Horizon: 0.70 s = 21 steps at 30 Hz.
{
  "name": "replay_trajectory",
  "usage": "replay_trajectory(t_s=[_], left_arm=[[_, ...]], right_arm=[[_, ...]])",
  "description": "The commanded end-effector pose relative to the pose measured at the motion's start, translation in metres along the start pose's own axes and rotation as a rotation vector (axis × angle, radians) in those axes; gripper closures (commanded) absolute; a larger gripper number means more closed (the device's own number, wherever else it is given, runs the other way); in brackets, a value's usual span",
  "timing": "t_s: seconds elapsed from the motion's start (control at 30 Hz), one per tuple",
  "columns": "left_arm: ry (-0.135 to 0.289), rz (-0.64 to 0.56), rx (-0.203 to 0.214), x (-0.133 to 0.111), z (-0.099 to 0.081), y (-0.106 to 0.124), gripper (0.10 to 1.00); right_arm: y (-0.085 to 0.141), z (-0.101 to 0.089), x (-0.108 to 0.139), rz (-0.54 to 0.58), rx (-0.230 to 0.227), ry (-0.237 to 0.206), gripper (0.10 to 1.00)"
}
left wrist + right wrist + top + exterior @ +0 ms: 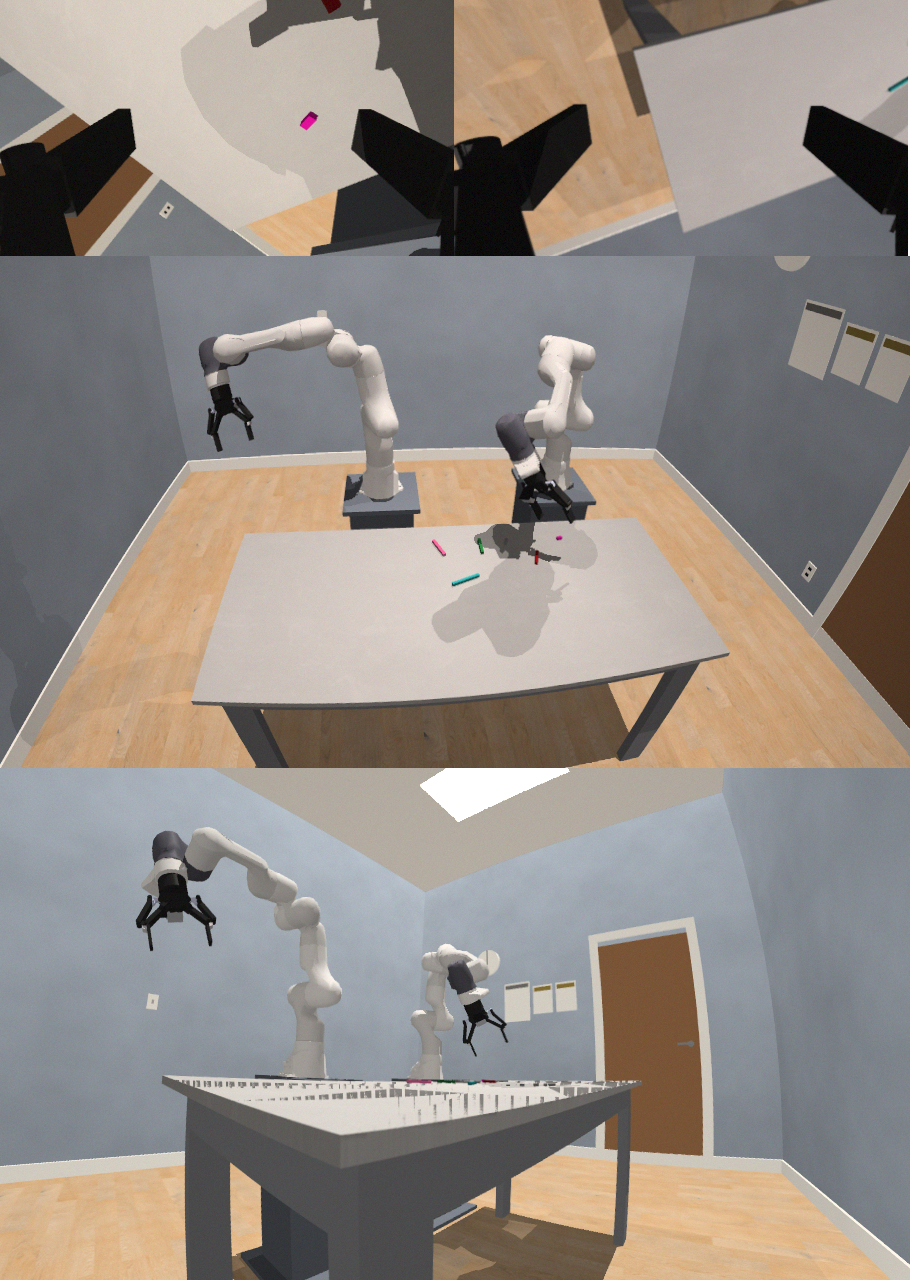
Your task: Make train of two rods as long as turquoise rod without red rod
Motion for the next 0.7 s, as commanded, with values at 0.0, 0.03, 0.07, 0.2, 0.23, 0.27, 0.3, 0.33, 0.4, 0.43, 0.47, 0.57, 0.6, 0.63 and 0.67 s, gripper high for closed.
replay_trajectory(t_s=[0.0,0.03,0.07,0.2,0.23,0.27,0.3,0.33,0.4,0.43,0.47,0.57,0.6,0.63,0.67], left_arm=[[0.032,0.091,-0.025,0.000,0.002,0.003,0.098],[0.035,0.097,-0.029,-0.001,0.003,0.003,0.098],[0.038,0.104,-0.033,-0.002,0.004,0.004,0.098],[0.052,0.129,-0.050,-0.007,0.009,0.006,0.098],[0.055,0.135,-0.054,-0.008,0.010,0.006,0.098],[0.059,0.141,-0.058,-0.009,0.011,0.007,0.098],[0.063,0.148,-0.062,-0.010,0.012,0.008,0.098],[0.063,0.148,-0.062,-0.010,0.012,0.008,0.098],[0.073,0.165,-0.074,-0.013,0.015,0.010,0.098],[0.077,0.172,-0.078,-0.014,0.016,0.010,0.098],[0.081,0.178,-0.082,-0.015,0.017,0.011,0.098],[0.093,0.196,-0.093,-0.019,0.020,0.013,0.098],[0.097,0.202,-0.097,-0.020,0.021,0.014,0.098],[0.101,0.208,-0.101,-0.021,0.022,0.014,0.098],[0.105,0.214,-0.104,-0.022,0.023,0.015,0.098]], right_arm=[[-0.004,-0.008,0.009,-0.153,0.029,0.012,0.098],[-0.005,-0.009,0.011,-0.166,0.034,0.016,0.098],[-0.006,-0.011,0.013,-0.179,0.038,0.020,0.098],[-0.009,-0.018,0.021,-0.232,0.057,0.037,0.098],[-0.009,-0.020,0.023,-0.245,0.062,0.041,0.098],[-0.010,-0.022,0.025,-0.258,0.066,0.046,0.098],[-0.011,-0.023,0.027,-0.271,0.071,0.051,0.098],[-0.011,-0.023,0.027,-0.271,0.071,0.051,0.098],[-0.012,-0.028,0.032,-0.306,0.082,0.064,0.098],[-0.013,-0.030,0.034,-0.319,0.086,0.068,0.098],[-0.014,-0.032,0.036,-0.332,0.090,0.073,0.098],[-0.015,-0.037,0.042,-0.370,0.102,0.088,0.098],[-0.016,-0.039,0.044,-0.383,0.106,0.094,0.098],[-0.016,-0.041,0.046,-0.396,0.110,0.099,0.098],[-0.017,-0.043,0.048,-0.408,0.114,0.104,0.098]])
Point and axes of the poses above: on each arm, the point where the finger pads meet when closed, its own z axis out along the fingers, its own y axis across the jaws, x = y × z, the point moved 5 cm from there along -z, back along the fingers, and after that the axes turned 7 degrees about z, right-handed, at the moved point
